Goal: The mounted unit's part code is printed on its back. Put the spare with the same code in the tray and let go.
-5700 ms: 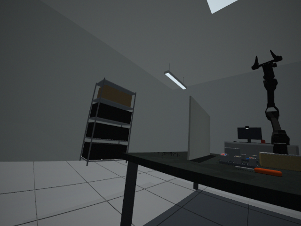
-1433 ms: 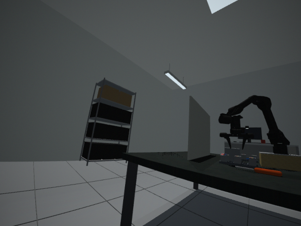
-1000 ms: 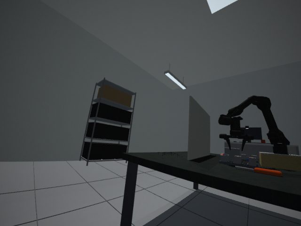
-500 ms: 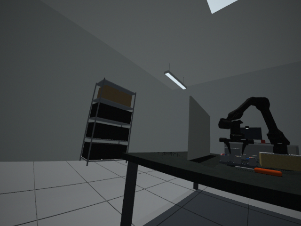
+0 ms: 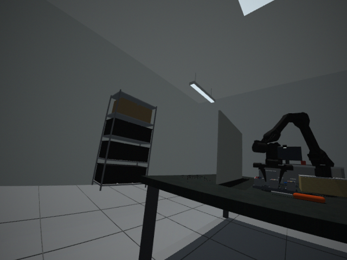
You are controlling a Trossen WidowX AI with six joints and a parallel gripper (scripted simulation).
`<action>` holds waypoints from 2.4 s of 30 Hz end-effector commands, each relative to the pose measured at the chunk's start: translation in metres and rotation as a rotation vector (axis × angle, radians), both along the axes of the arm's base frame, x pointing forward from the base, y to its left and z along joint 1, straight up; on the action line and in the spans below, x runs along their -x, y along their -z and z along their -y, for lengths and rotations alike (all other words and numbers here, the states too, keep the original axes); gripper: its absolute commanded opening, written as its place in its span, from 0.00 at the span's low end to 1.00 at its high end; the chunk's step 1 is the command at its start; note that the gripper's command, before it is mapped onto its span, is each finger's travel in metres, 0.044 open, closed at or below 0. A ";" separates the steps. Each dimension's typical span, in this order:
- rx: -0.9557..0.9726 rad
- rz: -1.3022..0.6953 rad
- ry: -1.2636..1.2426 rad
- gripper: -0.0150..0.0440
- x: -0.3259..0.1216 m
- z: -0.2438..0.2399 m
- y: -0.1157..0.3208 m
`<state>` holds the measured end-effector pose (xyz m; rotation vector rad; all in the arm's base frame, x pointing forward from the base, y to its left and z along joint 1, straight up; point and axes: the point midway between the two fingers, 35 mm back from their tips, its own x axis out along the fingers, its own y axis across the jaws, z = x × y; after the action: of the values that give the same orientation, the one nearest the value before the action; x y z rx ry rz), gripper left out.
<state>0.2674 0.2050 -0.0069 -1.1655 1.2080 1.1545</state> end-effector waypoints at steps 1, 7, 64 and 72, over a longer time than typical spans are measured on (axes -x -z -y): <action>0.002 -0.004 -0.002 0.76 0.002 0.001 0.009; 0.002 -0.004 -0.002 0.76 0.003 0.001 0.018; 0.003 -0.010 -0.002 0.25 0.005 0.002 -0.058; 0.002 -0.006 -0.002 0.25 0.002 0.002 -0.104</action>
<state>0.2623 0.2020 0.0730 -1.1658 1.2379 1.1659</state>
